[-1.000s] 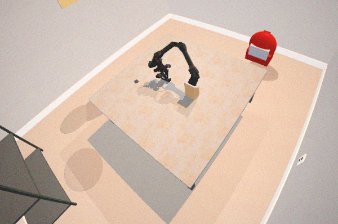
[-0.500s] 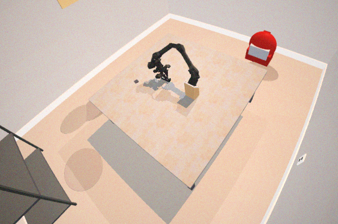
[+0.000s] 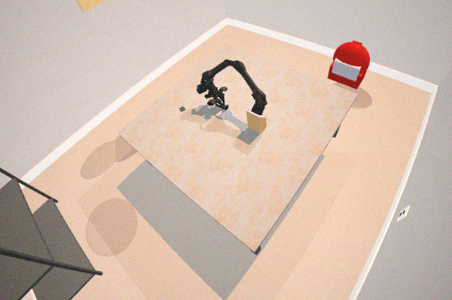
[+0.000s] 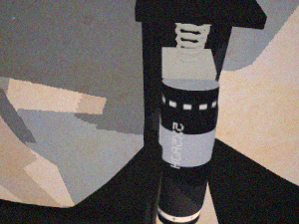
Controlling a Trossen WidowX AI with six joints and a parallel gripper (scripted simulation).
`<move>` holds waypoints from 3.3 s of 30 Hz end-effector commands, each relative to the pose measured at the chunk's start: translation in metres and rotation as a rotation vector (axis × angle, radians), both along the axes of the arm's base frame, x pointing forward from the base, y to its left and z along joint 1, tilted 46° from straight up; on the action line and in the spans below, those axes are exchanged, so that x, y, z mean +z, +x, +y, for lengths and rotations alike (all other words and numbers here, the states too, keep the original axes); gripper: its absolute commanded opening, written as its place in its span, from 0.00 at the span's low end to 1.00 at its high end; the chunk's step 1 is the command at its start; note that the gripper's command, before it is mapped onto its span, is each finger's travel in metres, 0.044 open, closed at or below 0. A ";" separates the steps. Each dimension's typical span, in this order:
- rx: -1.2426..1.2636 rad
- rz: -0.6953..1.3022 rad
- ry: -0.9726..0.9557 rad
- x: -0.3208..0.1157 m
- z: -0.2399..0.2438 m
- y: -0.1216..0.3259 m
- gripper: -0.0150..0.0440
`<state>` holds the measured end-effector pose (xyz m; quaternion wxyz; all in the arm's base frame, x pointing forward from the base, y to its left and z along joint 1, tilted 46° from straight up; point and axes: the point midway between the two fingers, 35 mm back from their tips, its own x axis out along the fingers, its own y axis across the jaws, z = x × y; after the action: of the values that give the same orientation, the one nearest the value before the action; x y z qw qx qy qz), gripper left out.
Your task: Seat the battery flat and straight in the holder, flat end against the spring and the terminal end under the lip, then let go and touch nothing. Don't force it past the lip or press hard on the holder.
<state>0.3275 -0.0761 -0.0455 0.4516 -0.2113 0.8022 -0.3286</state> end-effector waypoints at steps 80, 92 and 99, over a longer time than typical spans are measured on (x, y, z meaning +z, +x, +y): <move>0.033 -0.044 0.024 -0.008 -0.001 0.026 0.37; 0.065 -0.076 0.034 -0.011 -0.002 0.025 0.37; 0.084 -0.095 0.039 -0.012 -0.002 0.025 0.37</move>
<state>0.3471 -0.0780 -0.0546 0.4887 -0.2203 0.7873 -0.3047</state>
